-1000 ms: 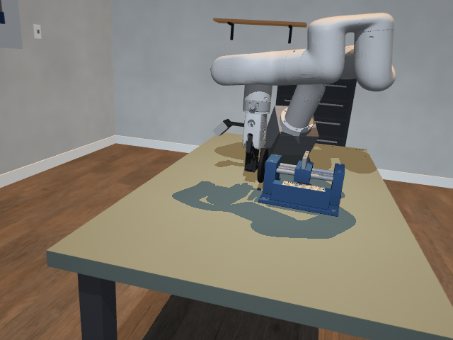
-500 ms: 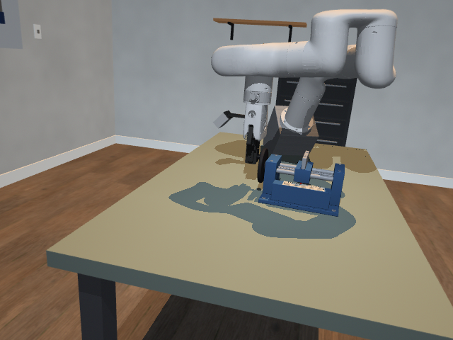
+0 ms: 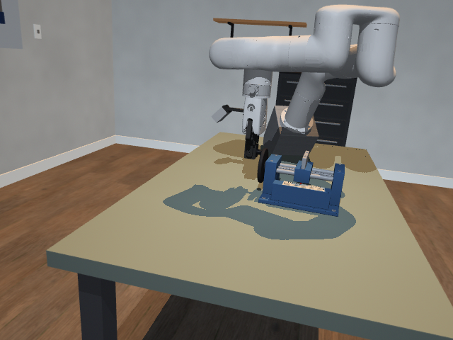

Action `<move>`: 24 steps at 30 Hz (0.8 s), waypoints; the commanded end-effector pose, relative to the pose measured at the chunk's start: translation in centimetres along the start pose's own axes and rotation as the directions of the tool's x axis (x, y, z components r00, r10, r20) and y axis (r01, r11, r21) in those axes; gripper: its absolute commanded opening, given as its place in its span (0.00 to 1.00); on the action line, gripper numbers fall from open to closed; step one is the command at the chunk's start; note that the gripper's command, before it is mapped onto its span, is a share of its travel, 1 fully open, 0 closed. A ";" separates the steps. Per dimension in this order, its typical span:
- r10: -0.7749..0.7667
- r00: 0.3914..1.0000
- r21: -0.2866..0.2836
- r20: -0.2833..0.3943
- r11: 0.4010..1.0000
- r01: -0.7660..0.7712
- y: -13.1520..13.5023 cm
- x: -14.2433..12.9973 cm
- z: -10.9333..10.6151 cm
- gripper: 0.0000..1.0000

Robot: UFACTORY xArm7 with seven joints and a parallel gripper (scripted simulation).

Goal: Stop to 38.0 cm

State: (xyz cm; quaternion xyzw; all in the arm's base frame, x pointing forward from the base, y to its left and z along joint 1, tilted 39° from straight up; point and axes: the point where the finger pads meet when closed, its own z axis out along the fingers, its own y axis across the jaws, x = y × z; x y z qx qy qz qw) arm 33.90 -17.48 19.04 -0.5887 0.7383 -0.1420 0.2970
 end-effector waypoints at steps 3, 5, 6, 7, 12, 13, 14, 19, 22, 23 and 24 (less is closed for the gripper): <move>0.000 1.000 0.003 -0.002 1.000 0.000 -1.3 0.1 -0.5 0.06; 0.000 1.000 0.003 -0.002 1.000 0.000 -1.7 0.1 -0.5 0.06; 0.000 1.000 0.003 -0.002 1.000 0.000 -2.0 0.1 -0.5 0.06; 0.000 1.000 0.003 -0.002 1.000 0.000 -2.3 0.1 -0.4 0.06; 0.000 1.000 0.003 -0.002 1.000 0.000 -3.7 0.1 0.2 0.06; 0.000 1.000 0.003 -0.002 1.000 0.000 -4.0 0.1 0.5 0.06; 0.000 1.000 0.003 -0.002 1.000 0.000 -4.3 0.1 0.7 0.06; 0.000 1.000 0.003 -0.002 1.000 0.000 -4.9 0.1 1.8 0.06; 0.000 1.000 0.003 -0.002 1.000 0.000 -5.2 0.1 3.2 0.06; 0.000 1.000 0.003 -0.002 1.000 0.000 -5.1 0.1 3.6 0.06; 0.000 1.000 0.003 -0.002 1.000 0.000 -5.0 0.1 4.0 0.06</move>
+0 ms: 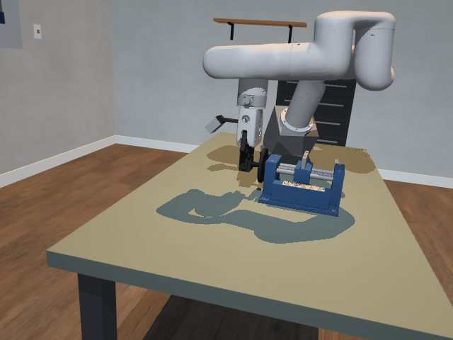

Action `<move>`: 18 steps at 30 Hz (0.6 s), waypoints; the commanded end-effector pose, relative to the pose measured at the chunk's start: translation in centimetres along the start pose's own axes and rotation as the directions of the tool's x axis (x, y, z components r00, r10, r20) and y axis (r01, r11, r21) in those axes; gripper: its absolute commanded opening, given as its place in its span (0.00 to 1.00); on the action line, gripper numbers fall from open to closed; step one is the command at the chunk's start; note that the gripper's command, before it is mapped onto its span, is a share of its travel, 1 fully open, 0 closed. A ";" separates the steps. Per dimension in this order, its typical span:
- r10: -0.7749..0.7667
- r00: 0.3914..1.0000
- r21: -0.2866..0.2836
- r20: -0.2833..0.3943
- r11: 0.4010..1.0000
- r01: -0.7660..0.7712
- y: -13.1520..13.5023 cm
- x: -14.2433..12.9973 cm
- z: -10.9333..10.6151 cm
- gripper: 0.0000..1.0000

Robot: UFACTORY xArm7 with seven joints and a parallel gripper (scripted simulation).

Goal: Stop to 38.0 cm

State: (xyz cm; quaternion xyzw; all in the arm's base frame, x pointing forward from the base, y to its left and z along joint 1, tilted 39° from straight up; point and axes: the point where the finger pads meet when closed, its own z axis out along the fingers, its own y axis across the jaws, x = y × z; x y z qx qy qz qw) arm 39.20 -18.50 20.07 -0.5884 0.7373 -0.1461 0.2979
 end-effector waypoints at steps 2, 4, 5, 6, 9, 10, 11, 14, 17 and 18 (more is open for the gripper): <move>0.003 1.000 -0.004 0.001 1.000 -0.003 0.2 0.1 2.3 0.06; 0.003 1.000 -0.004 0.001 1.000 -0.003 0.4 0.1 2.7 0.06; 0.003 1.000 -0.004 0.001 1.000 -0.003 0.6 0.1 2.9 0.06; 0.003 1.000 -0.004 0.001 1.000 -0.003 0.7 0.1 3.1 0.06; 0.003 1.000 -0.004 0.001 1.000 -0.003 0.9 0.1 3.4 0.06; 0.003 1.000 -0.004 0.001 1.000 -0.003 0.9 0.1 3.4 0.06; 0.003 1.000 -0.004 0.001 1.000 -0.003 1.1 0.1 3.5 0.06; 0.003 1.000 -0.004 0.001 1.000 -0.003 1.5 0.1 3.8 0.06; 0.003 1.000 -0.004 0.001 1.000 -0.003 1.8 0.1 4.0 0.06; 0.003 1.000 -0.004 0.001 1.000 -0.003 2.0 0.1 4.0 0.06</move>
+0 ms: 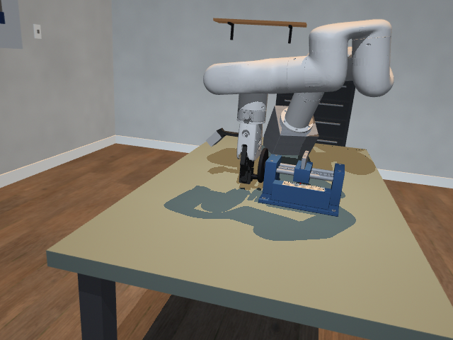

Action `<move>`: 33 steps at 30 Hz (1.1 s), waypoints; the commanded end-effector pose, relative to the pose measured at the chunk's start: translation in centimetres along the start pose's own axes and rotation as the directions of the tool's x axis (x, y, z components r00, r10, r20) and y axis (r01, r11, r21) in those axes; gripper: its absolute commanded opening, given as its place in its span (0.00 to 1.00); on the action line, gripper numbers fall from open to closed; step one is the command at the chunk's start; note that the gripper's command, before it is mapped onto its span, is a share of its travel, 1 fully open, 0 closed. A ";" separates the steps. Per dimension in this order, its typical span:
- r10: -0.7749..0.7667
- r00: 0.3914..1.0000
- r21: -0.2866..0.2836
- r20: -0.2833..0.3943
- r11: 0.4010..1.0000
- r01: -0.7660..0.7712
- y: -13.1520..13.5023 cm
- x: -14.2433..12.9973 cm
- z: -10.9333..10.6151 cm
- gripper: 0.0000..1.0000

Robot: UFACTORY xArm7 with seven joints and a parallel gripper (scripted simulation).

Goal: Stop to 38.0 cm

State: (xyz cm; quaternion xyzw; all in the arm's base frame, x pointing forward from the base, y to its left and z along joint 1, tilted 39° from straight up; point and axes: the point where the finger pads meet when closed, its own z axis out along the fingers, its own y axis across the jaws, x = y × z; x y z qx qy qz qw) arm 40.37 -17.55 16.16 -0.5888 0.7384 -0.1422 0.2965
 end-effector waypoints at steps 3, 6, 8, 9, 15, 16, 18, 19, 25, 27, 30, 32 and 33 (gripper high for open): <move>0.000 1.000 0.004 -0.001 1.000 0.000 0.8 0.1 0.3 0.06; 0.000 1.000 0.004 -0.001 1.000 0.000 1.1 0.1 0.4 0.06; 0.000 1.000 0.004 -0.001 1.000 0.000 1.2 0.1 0.4 0.06; 0.000 1.000 0.004 -0.001 1.000 0.000 1.2 0.1 0.4 0.06; 0.000 1.000 0.004 -0.001 1.000 0.000 1.8 0.1 0.5 0.06; 0.000 1.000 0.004 -0.001 1.000 0.000 1.9 0.1 0.5 0.06; 0.000 1.000 0.004 -0.001 1.000 0.000 2.1 0.1 0.5 0.06; 0.000 1.000 0.004 -0.001 1.000 0.000 2.2 0.1 0.5 0.06; 0.000 1.000 0.004 -0.001 1.000 0.000 2.5 0.1 0.4 0.06; 0.000 1.000 0.004 -0.001 1.000 0.000 2.6 0.1 0.4 0.06; 0.000 1.000 0.004 -0.001 1.000 0.000 2.7 0.1 0.4 0.06; 0.000 1.000 0.004 -0.001 1.000 0.000 2.8 0.1 0.4 0.06; 0.000 1.000 0.004 -0.001 1.000 0.000 2.8 0.1 0.4 0.06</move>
